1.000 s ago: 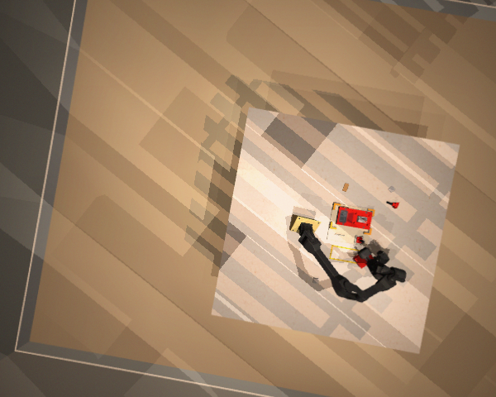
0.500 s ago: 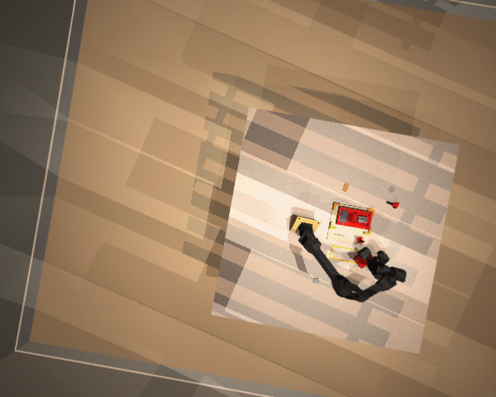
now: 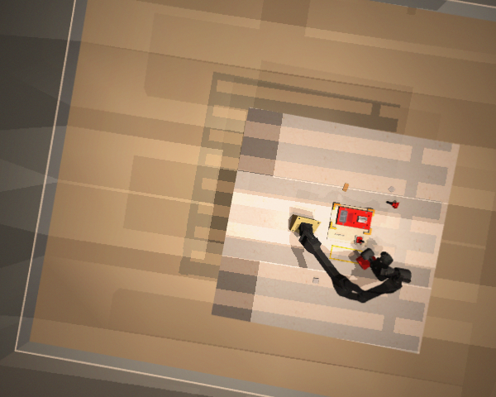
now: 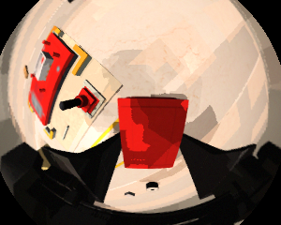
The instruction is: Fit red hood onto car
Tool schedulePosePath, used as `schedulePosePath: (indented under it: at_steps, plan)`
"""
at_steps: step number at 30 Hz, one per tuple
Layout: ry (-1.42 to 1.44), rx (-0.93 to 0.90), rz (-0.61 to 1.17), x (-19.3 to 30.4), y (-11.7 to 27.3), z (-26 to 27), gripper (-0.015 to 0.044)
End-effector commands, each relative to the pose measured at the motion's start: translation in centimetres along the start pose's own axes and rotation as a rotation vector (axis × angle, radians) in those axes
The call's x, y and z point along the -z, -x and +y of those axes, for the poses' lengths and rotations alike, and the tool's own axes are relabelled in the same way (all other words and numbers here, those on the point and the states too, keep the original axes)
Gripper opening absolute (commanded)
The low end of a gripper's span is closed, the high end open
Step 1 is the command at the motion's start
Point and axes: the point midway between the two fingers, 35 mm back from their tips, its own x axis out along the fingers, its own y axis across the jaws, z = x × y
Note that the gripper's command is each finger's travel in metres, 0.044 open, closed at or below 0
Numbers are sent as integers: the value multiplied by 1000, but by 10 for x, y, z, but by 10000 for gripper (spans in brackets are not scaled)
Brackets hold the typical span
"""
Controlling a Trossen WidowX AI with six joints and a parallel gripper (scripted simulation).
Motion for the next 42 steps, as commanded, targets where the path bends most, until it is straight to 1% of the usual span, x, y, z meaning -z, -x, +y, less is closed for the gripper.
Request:
schedulePosePath:
  at_steps: [1, 12, 20, 26, 42]
  plan:
    - [-12, 5, -5, 1, 13, -3, 0]
    - [-12, 4, -6, 1, 47, -3, 0]
    - [-12, 3, -7, 1, 64, -2, 0]
    - [-19, 10, -9, 0, 66, -1, 0]
    - [-229, -6, -26, -50, 69, 52, 0]
